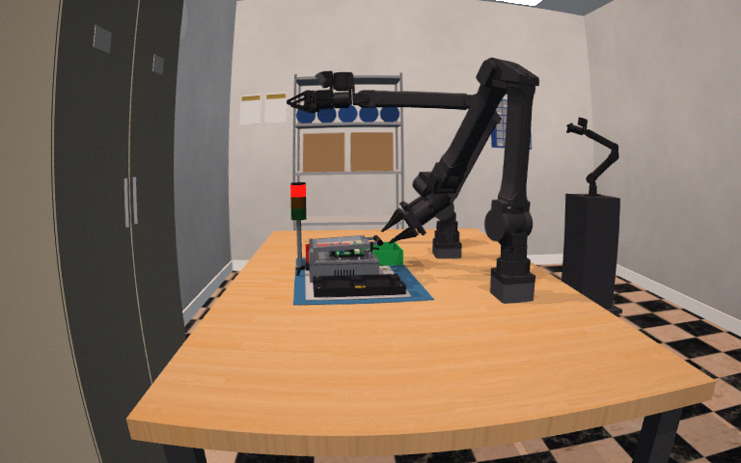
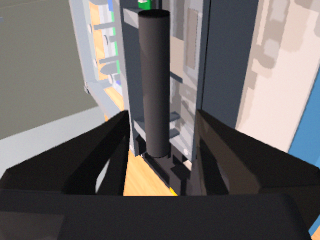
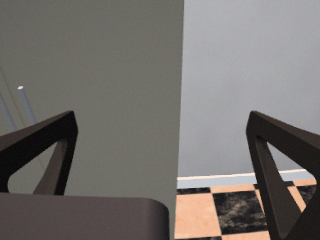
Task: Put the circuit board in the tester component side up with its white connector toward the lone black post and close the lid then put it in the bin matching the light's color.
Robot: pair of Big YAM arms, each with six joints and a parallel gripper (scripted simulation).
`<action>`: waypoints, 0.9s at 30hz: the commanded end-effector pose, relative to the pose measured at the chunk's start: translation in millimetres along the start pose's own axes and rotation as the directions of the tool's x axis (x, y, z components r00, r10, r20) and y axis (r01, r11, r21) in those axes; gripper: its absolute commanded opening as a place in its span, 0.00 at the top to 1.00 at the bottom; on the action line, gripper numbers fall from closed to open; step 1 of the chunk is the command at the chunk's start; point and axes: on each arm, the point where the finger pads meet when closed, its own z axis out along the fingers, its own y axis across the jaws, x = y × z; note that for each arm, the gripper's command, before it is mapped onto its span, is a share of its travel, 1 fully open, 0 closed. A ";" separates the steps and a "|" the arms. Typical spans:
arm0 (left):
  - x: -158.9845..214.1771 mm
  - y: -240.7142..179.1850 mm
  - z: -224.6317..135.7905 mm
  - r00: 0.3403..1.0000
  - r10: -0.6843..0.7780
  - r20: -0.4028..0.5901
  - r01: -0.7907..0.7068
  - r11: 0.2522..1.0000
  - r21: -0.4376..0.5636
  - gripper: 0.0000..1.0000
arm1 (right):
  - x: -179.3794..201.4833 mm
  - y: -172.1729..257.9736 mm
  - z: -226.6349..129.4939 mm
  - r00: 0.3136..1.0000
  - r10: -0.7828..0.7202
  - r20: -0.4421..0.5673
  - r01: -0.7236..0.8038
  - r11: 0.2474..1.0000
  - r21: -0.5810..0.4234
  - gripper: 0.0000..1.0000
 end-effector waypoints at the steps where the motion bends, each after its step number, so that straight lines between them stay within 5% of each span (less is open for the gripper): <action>1: -16.2 17.1 8.5 1.000 -0.023 0.012 0.023 1.000 -0.016 0.62 | -11.8 -0.2 -0.9 0.999 -0.015 0.037 0.015 1.000 0.000 0.00; 27: -20.5 19.9 29.1 0.999 -0.023 0.024 0.023 0.999 -0.022 0.62 | -11.8 -0.2 -0.9 0.999 -0.015 0.037 0.015 1.000 0.000 0.00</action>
